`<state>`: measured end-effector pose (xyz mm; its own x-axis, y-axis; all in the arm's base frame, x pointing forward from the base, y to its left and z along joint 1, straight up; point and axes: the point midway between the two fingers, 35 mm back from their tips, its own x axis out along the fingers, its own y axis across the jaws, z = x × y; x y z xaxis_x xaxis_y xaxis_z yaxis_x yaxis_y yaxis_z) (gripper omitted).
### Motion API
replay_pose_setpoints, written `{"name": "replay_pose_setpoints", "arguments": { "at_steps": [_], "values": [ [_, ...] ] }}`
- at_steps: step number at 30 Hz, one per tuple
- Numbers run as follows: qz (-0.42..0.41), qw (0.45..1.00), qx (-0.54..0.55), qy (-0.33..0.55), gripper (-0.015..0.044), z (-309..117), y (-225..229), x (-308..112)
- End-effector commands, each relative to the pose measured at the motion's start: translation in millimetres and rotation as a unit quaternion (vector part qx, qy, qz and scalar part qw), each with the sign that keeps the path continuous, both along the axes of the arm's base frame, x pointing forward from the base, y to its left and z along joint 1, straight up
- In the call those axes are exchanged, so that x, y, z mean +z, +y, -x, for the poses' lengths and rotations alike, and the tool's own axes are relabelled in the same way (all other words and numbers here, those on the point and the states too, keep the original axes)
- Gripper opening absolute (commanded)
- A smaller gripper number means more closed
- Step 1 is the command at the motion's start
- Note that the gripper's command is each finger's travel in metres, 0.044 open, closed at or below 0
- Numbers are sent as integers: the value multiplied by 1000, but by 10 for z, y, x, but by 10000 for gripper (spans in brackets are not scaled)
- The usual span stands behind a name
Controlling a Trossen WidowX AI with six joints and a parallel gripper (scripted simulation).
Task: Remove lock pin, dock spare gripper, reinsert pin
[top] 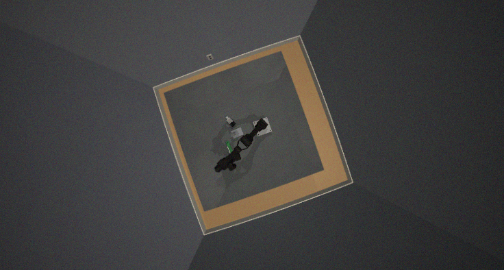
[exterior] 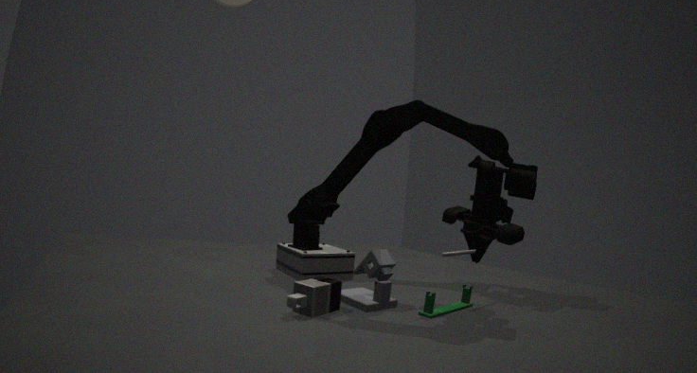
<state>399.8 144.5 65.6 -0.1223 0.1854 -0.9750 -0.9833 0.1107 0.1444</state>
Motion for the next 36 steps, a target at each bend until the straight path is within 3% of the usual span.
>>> {"name": "replay_pose_setpoints", "arguments": {
  "at_steps": [1, 36],
  "values": [
    [-1, 1000, -2, -5, 0, -91, 22, 30],
    [-2, 1000, -1, -8, 0, -114, 28, -457]
  ]
}}
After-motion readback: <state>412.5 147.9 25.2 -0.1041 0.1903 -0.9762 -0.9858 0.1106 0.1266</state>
